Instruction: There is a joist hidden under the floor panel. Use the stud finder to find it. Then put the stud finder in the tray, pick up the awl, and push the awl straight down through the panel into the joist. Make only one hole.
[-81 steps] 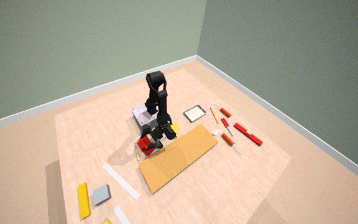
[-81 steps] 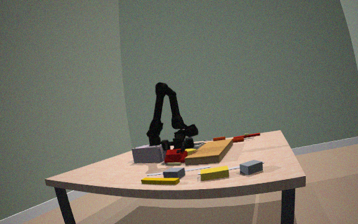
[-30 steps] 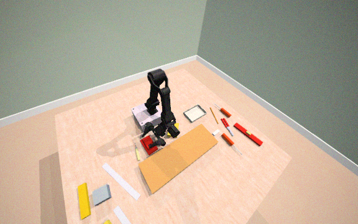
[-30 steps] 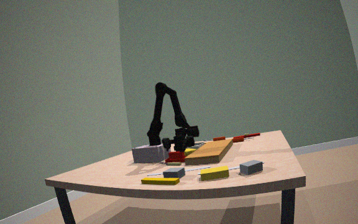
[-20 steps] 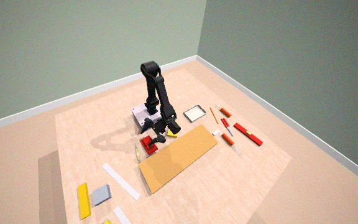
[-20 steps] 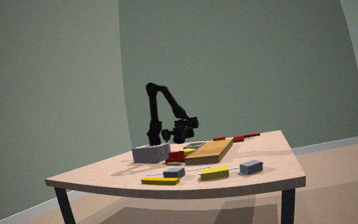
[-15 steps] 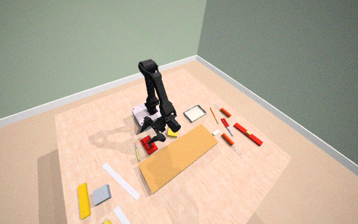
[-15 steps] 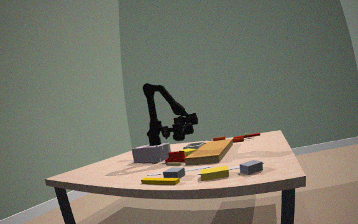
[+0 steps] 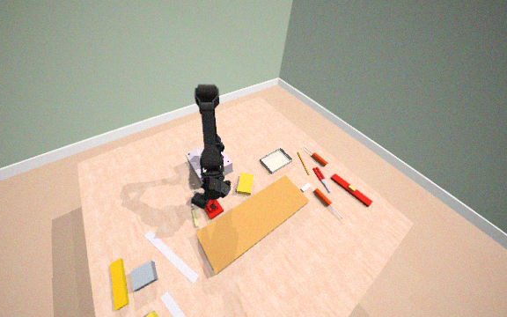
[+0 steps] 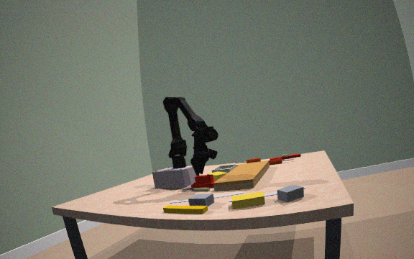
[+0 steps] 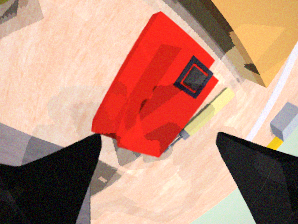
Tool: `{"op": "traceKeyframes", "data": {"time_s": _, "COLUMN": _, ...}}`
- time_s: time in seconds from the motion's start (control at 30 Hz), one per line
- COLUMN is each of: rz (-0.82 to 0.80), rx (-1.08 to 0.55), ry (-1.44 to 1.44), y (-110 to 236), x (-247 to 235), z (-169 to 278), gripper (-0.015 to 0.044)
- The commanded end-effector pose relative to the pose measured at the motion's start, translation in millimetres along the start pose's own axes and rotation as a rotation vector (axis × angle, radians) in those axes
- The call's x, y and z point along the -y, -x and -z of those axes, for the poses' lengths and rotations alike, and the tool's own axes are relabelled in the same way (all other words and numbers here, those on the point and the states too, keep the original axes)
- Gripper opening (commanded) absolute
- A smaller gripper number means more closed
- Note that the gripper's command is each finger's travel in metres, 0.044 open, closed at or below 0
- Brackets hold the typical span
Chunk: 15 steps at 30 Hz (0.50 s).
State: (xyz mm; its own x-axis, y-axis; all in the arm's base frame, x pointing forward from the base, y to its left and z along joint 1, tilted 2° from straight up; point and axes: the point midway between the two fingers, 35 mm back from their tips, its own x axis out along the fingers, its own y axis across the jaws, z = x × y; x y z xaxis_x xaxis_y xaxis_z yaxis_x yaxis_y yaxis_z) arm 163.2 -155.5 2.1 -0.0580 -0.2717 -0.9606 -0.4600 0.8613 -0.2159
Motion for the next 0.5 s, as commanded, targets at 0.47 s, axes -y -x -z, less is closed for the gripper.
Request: {"op": "traceKeyframes", "data": {"time_s": 0.47, "rz": -0.21, "rx": 0.392, "ry": -0.578, "y": 11.0, "x": 18.7, "z": -6.0, "gripper": 0.044}}
